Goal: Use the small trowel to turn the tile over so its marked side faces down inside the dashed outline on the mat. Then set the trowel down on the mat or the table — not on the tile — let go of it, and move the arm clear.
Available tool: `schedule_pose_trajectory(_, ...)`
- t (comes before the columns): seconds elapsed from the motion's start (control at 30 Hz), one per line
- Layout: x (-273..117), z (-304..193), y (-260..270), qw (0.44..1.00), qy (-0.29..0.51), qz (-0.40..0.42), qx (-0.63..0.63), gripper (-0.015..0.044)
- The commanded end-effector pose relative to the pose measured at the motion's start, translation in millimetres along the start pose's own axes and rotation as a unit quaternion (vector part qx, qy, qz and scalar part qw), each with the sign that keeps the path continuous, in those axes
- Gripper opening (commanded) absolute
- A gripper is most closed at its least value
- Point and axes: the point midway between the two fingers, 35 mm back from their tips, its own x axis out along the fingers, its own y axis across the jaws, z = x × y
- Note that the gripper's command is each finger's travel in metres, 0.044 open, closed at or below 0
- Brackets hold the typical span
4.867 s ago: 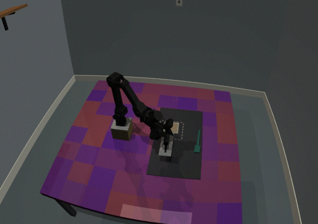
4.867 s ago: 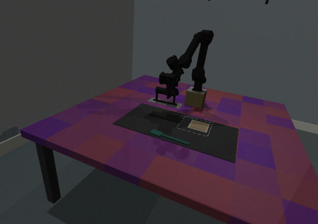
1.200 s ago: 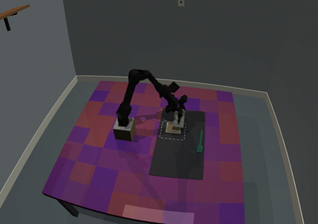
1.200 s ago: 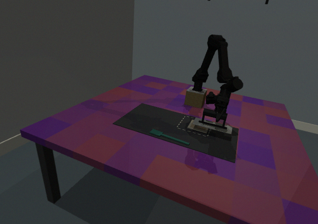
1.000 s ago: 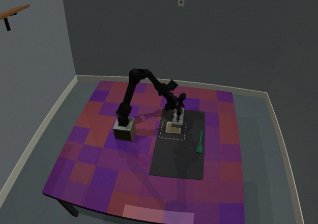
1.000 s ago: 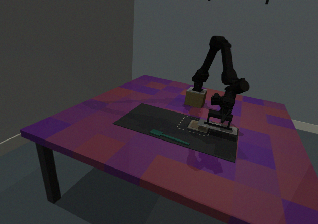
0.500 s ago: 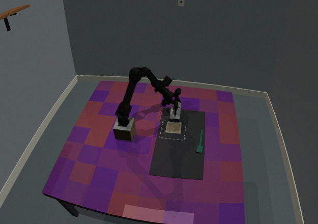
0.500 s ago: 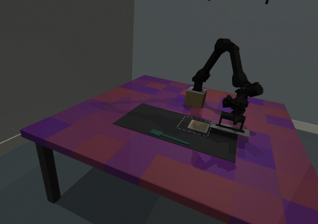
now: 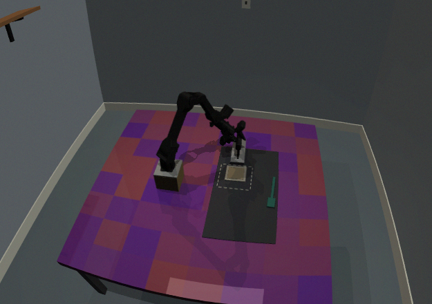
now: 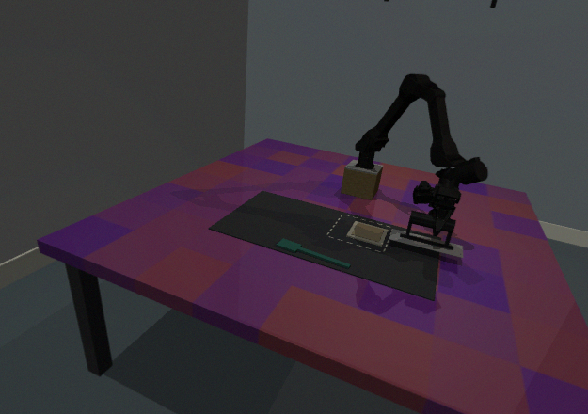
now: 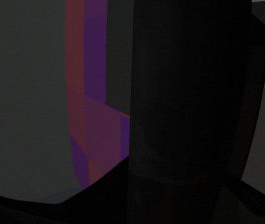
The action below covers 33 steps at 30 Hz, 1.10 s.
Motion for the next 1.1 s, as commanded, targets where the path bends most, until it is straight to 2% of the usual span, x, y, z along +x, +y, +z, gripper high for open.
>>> schedule_pose_trajectory(0.0, 3, 0, -2, 1.000, -0.001, 0.005, 0.004, 0.0000)
schedule_pose_trajectory(0.4, 15, 0, -16, 1.000, -0.001, 0.005, 0.004, 0.0000)
schedule_pose_trajectory(1.07, 10, 13, -10, 1.000, -0.002, 0.005, 0.003, 0.0000)
